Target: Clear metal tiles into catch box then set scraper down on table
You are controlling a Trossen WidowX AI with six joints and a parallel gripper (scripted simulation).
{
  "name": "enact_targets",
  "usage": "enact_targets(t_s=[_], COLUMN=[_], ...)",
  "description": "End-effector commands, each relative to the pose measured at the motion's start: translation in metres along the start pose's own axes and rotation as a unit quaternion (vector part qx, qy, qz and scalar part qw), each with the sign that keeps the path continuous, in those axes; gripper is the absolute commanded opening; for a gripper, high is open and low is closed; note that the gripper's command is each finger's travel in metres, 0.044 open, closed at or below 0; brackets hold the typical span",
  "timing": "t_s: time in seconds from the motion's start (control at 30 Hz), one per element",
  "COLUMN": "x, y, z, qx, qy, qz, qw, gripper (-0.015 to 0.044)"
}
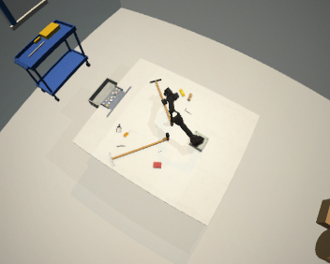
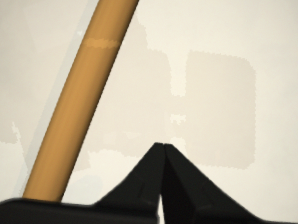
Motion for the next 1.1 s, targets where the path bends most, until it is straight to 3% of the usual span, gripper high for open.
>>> enact_targets(t_s=[0.0, 0.3, 1.07], x=[-0.009, -0.02, -0.013], y=[0.011, 0.029, 0.032], z=[-0.003, -0.002, 0.015], qx=[-0.002, -0.001, -0.001], qy=[0.007, 0.007, 0.007], qz=[0.005, 0.005, 0.005], qw=[1.0, 1.0, 1.0], gripper=[0.0, 0.0, 0.0])
Point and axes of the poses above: the point midway between the two fingers, 35 mm back from their tips, its own y axis out along the fingers, its own z axis across the jaws, x = y × z, the point moved 8 cm from there along -y, back along the fingers, and after that the axes turned 4 degrees about -y, right-handed, at the moved point
